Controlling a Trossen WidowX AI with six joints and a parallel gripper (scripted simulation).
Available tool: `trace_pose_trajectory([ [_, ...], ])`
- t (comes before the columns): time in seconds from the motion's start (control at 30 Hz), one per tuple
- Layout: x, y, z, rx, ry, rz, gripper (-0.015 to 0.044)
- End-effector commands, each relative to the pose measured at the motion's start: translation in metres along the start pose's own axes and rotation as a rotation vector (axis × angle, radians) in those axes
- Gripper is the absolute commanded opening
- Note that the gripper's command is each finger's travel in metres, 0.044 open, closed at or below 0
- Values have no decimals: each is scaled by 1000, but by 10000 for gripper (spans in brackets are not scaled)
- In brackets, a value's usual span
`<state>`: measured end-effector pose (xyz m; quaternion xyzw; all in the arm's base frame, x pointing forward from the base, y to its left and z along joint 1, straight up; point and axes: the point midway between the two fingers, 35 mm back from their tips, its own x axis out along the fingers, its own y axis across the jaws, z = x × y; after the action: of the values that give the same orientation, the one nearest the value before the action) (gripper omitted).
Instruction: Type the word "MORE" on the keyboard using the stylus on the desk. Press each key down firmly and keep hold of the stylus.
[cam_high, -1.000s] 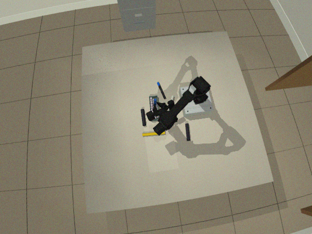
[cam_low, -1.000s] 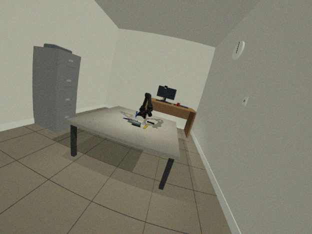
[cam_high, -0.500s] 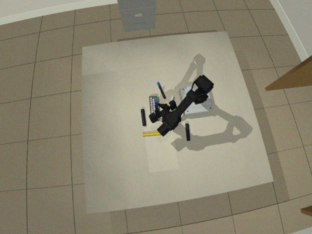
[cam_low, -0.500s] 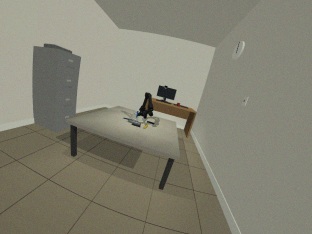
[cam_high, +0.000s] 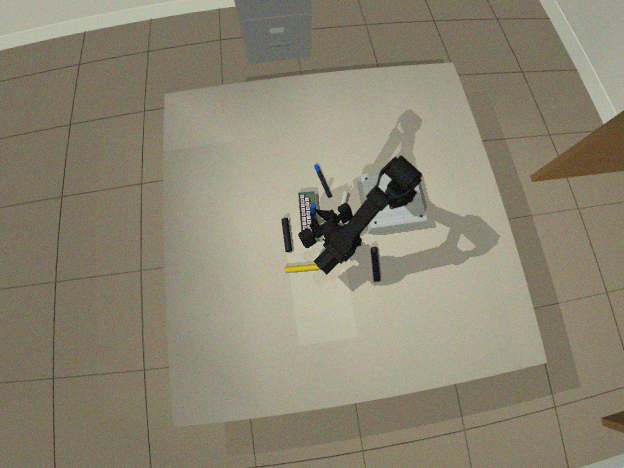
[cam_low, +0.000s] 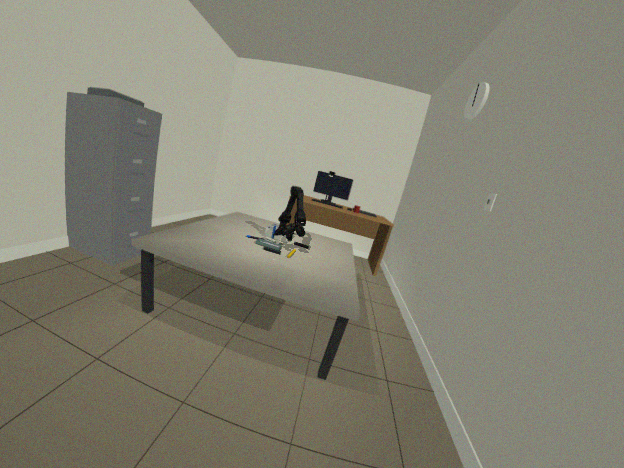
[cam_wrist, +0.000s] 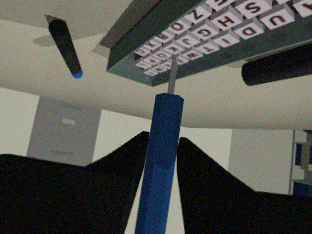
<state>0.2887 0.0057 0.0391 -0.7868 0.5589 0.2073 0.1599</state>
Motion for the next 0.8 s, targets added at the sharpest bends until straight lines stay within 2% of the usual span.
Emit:
trace_pose_trajectory([
  [0.0, 2, 1, 3, -3, 4, -2, 0],
  [0.23, 2, 1, 3, -3, 4, -2, 0],
  [0.33, 2, 1, 4, -3, 4, -2, 79],
  [0.77, 5, 1, 10, -3, 4, -2, 81],
])
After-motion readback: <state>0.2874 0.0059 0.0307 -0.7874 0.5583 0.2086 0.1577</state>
